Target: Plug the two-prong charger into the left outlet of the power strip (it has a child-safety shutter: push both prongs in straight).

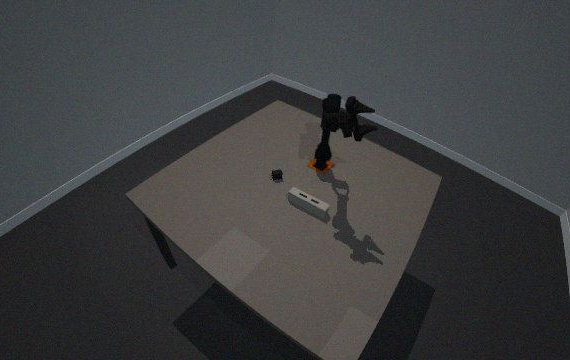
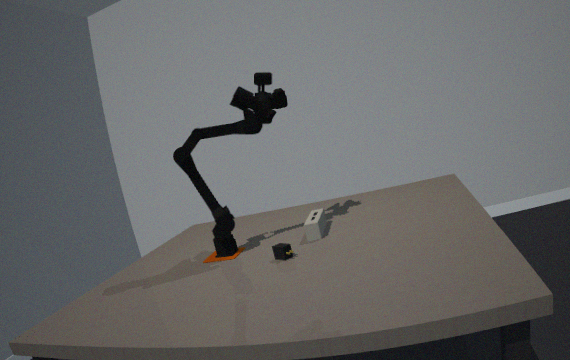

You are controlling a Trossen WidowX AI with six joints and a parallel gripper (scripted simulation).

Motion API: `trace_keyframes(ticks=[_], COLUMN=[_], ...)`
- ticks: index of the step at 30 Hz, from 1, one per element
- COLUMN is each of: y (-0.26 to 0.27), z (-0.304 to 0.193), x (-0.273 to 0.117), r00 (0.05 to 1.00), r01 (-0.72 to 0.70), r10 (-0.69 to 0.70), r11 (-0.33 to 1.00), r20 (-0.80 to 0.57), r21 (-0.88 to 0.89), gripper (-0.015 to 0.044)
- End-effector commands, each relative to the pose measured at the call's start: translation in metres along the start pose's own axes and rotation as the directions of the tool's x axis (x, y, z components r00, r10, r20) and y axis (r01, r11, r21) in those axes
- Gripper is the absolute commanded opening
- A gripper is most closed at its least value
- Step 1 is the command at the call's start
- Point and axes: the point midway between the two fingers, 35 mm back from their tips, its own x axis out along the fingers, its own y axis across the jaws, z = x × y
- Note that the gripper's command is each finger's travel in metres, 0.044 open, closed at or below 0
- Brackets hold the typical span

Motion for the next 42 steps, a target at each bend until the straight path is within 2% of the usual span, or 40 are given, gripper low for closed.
trace_keyframes(ticks=[1, 2, 11, 21, 31, 42], y=[0.0, 0.0, -0.001, -0.004, -0.015, -0.035], z=[0.001, 0.003, 0.056, 0.117, 0.168, 0.209], x=[0.0, -0.001, -0.021, -0.06, -0.114, -0.185], r00=[1.0, 1.0, 0.977, 0.888, 0.736, 0.511], r01=[-0.001, -0.002, -0.024, 0.012, 0.117, 0.284], r10=[0.001, 0.002, 0.031, 0.041, 0.013, -0.065], r11=[1.0, 1.0, 0.999, 0.994, 0.982, 0.954], r20=[0.002, 0.01, 0.212, 0.457, 0.676, 0.857], r21=[0.0, -0.001, -0.036, -0.112, -0.146, -0.096], gripper=[0.0426, 0.044, 0.044, 0.044, 0.044, 0.044])
